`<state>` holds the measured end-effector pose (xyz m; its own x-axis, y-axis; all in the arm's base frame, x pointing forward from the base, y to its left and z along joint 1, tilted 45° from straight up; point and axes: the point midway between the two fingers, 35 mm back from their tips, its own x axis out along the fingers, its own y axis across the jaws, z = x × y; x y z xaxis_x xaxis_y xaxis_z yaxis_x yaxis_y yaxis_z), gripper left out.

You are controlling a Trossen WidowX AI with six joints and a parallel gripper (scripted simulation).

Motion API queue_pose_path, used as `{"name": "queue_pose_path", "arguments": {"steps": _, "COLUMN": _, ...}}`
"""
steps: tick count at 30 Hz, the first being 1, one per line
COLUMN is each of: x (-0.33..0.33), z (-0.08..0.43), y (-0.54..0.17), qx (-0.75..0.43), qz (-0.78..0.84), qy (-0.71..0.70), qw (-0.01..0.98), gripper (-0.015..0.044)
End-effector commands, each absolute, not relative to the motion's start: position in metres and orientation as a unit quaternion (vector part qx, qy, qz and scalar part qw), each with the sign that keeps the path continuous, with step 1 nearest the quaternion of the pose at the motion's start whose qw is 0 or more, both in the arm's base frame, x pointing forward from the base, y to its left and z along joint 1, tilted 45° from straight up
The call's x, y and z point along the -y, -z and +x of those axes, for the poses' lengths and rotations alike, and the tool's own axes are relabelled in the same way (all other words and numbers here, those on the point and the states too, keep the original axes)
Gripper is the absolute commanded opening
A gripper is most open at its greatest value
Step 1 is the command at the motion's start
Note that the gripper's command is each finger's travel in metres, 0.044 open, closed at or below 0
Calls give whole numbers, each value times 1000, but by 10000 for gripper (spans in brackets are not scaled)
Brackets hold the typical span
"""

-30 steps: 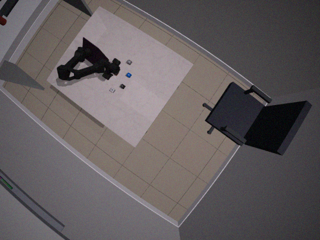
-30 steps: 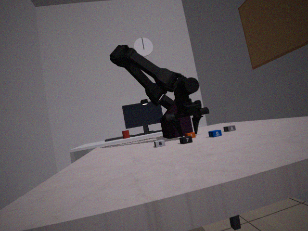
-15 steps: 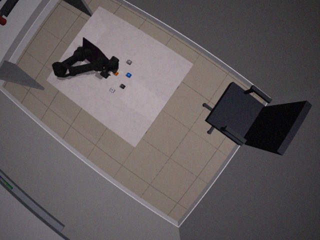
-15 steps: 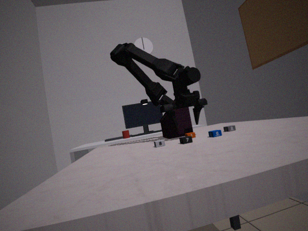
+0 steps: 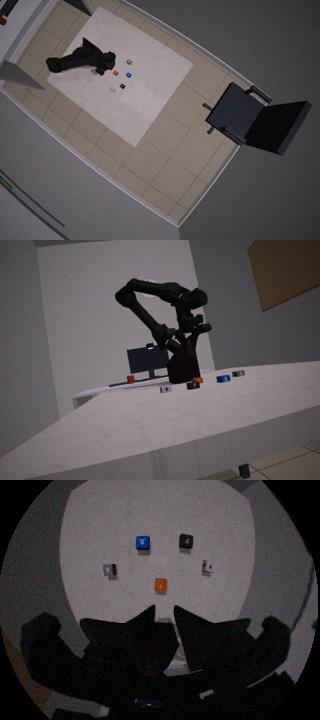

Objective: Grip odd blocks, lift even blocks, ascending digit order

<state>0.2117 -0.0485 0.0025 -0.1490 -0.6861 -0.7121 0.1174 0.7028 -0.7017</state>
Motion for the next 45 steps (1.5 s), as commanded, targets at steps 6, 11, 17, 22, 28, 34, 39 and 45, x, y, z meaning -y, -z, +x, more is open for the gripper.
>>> {"name": "queue_pose_path", "arguments": {"steps": 6, "x": 42, "z": 242, "y": 0, "qx": -684, "qz": -204, "qy": 325, "qw": 620, "gripper": 120}}
{"name": "queue_pose_path", "arguments": {"steps": 11, "x": 36, "z": 298, "y": 16, "qx": -683, "qz": -203, "qy": 325, "qw": 621, "gripper": 120}}
{"name": "queue_pose_path", "arguments": {"steps": 17, "x": 33, "z": 334, "y": 32, "qx": -682, "qz": -203, "qy": 326, "qw": 622, "gripper": 120}}
{"name": "queue_pose_path", "arguments": {"steps": 22, "x": 54, "z": 332, "y": 55, "qx": -682, "qz": -203, "qy": 325, "qw": 623, "gripper": 199}}
{"name": "queue_pose_path", "arguments": {"steps": 28, "x": 89, "z": 322, "y": 89, "qx": -682, "qz": -204, "qy": 327, "qw": 622, "gripper": 356}}
{"name": "queue_pose_path", "arguments": {"steps": 34, "x": 93, "z": 321, "y": 93, "qx": -682, "qz": -204, "qy": 327, "qw": 622, "gripper": 400}}
{"name": "queue_pose_path", "arguments": {"steps": 39, "x": 99, "z": 320, "y": 99, "qx": -682, "qz": -204, "qy": 327, "qw": 622, "gripper": 400}}
{"name": "queue_pose_path", "arguments": {"steps": 45, "x": 105, "z": 319, "y": 106, "qx": -682, "qz": -204, "qy": 327, "qw": 622, "gripper": 400}}
